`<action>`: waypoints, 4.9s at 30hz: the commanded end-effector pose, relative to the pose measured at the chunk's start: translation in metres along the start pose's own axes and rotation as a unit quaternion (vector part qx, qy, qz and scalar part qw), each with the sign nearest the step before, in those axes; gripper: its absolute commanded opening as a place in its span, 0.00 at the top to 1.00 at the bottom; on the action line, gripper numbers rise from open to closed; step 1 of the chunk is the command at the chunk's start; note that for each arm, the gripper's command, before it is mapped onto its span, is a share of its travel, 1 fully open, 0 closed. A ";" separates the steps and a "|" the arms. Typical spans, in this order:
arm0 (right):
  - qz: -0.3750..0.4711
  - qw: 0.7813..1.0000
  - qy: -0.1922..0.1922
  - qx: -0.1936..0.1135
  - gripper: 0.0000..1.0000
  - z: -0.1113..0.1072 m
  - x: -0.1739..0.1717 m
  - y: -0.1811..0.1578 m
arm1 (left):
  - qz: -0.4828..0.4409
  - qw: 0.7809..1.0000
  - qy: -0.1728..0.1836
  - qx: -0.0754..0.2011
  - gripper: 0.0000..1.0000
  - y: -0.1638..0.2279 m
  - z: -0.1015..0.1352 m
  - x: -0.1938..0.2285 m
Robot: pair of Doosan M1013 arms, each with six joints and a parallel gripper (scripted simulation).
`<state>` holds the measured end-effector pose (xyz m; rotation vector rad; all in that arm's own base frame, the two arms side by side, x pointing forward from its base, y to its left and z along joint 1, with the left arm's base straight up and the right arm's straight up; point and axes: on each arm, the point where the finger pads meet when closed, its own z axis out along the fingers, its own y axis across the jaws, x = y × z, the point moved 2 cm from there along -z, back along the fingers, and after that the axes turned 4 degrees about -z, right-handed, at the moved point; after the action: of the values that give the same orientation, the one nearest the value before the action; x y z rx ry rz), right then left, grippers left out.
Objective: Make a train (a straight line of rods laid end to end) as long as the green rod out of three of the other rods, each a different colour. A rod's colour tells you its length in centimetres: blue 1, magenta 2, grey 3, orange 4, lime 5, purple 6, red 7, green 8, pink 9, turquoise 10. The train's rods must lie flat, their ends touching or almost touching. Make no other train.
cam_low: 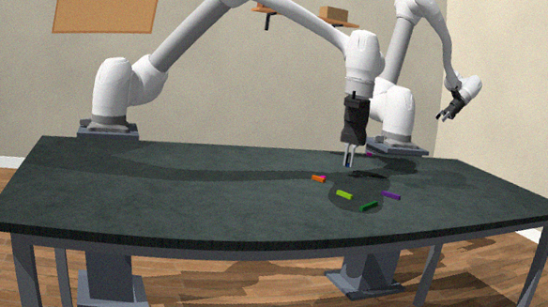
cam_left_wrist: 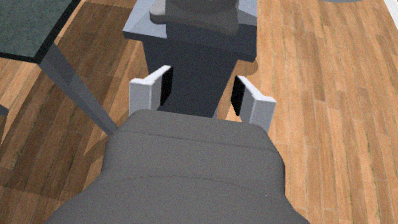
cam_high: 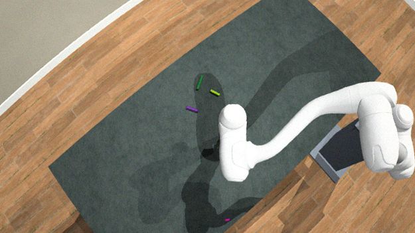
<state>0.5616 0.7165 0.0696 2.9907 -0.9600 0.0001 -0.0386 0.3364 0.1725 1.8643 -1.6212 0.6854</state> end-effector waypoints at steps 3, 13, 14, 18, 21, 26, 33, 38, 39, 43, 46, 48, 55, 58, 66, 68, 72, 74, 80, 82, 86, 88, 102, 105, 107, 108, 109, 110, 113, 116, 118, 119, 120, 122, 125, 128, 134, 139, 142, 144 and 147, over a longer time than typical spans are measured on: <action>0.000 1.000 0.000 0.001 0.76 0.013 0.000 -0.001 | 0.000 1.000 -0.001 0.000 0.00 0.000 0.000 0.000; 0.000 1.000 0.000 0.001 0.76 0.016 0.000 -0.001 | 0.000 1.000 -0.001 0.000 0.00 0.000 0.000 0.000; 0.000 1.000 0.000 0.001 0.76 0.016 0.000 -0.001 | 0.000 1.000 -0.001 0.000 0.00 0.000 0.000 0.000; 0.000 1.000 0.000 0.001 0.76 0.016 0.000 -0.001 | 0.000 1.000 -0.001 0.000 0.00 0.000 0.000 0.000; 0.000 1.000 0.000 0.001 0.76 0.016 0.000 -0.001 | 0.000 1.000 -0.001 0.000 0.00 0.000 0.000 0.000; 0.000 1.000 0.000 0.001 0.76 0.016 0.000 -0.001 | 0.000 1.000 -0.001 0.000 0.00 0.000 0.000 0.000; 0.000 1.000 0.000 0.001 0.76 0.016 0.000 -0.001 | 0.000 1.000 -0.001 0.000 0.00 0.000 0.000 0.000; 0.000 1.000 0.000 0.001 0.76 0.016 0.000 -0.001 | 0.000 1.000 -0.001 0.000 0.00 0.000 0.000 0.000; 0.000 1.000 0.000 0.001 0.76 0.016 0.000 -0.001 | 0.000 1.000 -0.001 0.000 0.00 0.000 0.000 0.000; 0.000 1.000 0.000 0.001 0.76 0.016 0.000 -0.001 | 0.000 1.000 -0.001 0.000 0.00 0.000 0.000 0.000; 0.000 1.000 0.000 0.001 0.76 0.016 0.000 -0.001 | 0.000 1.000 -0.001 0.000 0.00 0.000 0.000 0.000; 0.000 1.000 0.000 0.001 0.76 0.016 0.000 -0.001 | 0.000 1.000 -0.001 0.000 0.00 0.000 0.000 0.000; 0.000 1.000 0.000 0.001 0.76 0.020 0.000 -0.001 | 0.000 1.000 -0.001 0.000 0.00 0.000 0.000 0.000; 0.000 1.000 0.000 0.001 0.76 0.021 0.000 -0.001 | 0.000 1.000 -0.001 0.000 0.00 0.000 0.000 0.000; 0.000 1.000 0.000 0.001 0.76 0.027 0.000 -0.001 | 0.000 1.000 -0.001 0.000 0.00 0.000 0.000 0.000; 0.000 1.000 0.000 0.001 0.76 0.027 0.000 -0.001 | 0.000 1.000 -0.001 0.000 0.00 0.000 0.000 0.000; 0.000 1.000 0.000 0.001 0.76 0.027 0.000 -0.001 | 0.000 1.000 -0.001 0.000 0.00 0.000 0.000 0.000; 0.000 1.000 0.000 0.001 0.76 0.027 0.000 -0.001 | 0.000 1.000 -0.001 0.000 0.00 0.000 0.000 0.000; 0.000 1.000 0.000 0.001 0.76 0.027 0.000 -0.001 | 0.000 1.000 -0.001 0.000 0.00 0.000 0.000 0.000; 0.000 1.000 0.000 0.001 0.76 0.027 0.000 -0.001 | 0.000 1.000 -0.001 0.000 0.00 0.000 0.000 0.000; 0.000 1.000 0.000 0.001 0.76 0.027 0.000 -0.001 | 0.000 1.000 -0.001 0.000 0.00 0.000 0.000 0.000; 0.000 1.000 0.000 0.001 0.76 0.027 0.000 -0.001 | 0.000 1.000 -0.001 0.000 0.00 0.000 0.000 0.000; 0.000 1.000 0.000 0.001 0.76 0.027 0.000 -0.001 | 0.000 1.000 -0.001 0.000 0.00 0.000 0.000 0.000; 0.000 1.000 0.000 0.001 0.76 0.027 0.000 -0.001 | 0.000 1.000 -0.001 0.000 0.00 0.000 0.000 0.000; 0.000 1.000 0.000 0.001 0.70 0.027 0.000 -0.001 | 0.000 1.000 -0.001 0.000 0.00 0.000 0.000 0.000; 0.000 1.000 0.000 0.001 0.70 0.027 0.000 -0.001 | 0.000 1.000 -0.001 0.000 0.00 0.000 0.000 0.000; 0.000 1.000 0.000 0.001 0.70 0.027 0.000 -0.001 | 0.000 1.000 -0.001 0.000 0.00 0.000 0.000 0.000; 0.000 1.000 0.000 0.001 0.70 0.027 0.000 -0.001 | 0.000 1.000 -0.001 0.000 0.00 0.000 0.000 0.000; 0.000 1.000 0.000 0.001 0.64 0.027 0.000 -0.001 | 0.000 1.000 -0.001 0.000 0.00 0.000 0.000 0.000; 0.000 1.000 0.000 0.001 0.58 0.027 0.000 -0.001 | 0.000 1.000 -0.001 0.000 0.00 0.000 0.000 0.000; 0.000 1.000 0.000 0.001 0.52 0.027 0.000 -0.001 | 0.000 1.000 -0.001 0.000 0.00 0.000 0.000 0.000; 0.000 1.000 0.000 0.001 0.52 0.027 0.000 -0.001 | 0.000 1.000 -0.001 0.000 0.00 0.000 0.000 0.000; 0.000 1.000 0.000 0.001 0.46 0.027 0.000 -0.001 | 0.000 1.000 -0.001 0.000 0.00 0.000 0.000 0.000; 0.000 1.000 0.000 0.001 0.46 0.027 0.000 -0.001 | 0.000 1.000 -0.001 0.000 0.00 0.000 0.000 0.000; 0.000 1.000 0.000 0.001 0.46 0.027 0.000 -0.001 | 0.000 1.000 -0.001 0.000 0.00 0.000 0.000 0.000; 0.000 1.000 0.000 0.001 0.46 0.027 0.000 -0.001 | 0.000 1.000 -0.001 0.000 0.00 0.000 0.000 0.000; 0.000 1.000 0.000 0.001 0.46 0.026 0.000 -0.001 | 0.000 1.000 -0.001 0.000 0.00 0.000 0.000 0.000; 0.000 1.000 0.000 0.001 0.46 0.013 0.000 -0.001 | 0.000 1.000 -0.001 0.000 0.00 0.000 0.000 0.000; 0.000 1.000 0.000 0.001 0.46 0.005 0.000 -0.001 | 0.000 1.000 -0.001 0.000 0.00 0.000 0.000 0.000; 0.000 1.000 0.000 0.001 0.46 0.000 0.000 -0.001 | 0.000 1.000 -0.001 0.000 0.00 0.000 0.000 0.000; 0.000 1.000 0.000 0.001 0.46 -0.017 0.000 -0.001 | 0.000 1.000 -0.001 0.000 0.00 0.000 0.000 0.000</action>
<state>0.5616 0.7167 0.0713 2.9909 -0.9601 0.0001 -0.0386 0.3364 0.1725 1.8643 -1.6212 0.6854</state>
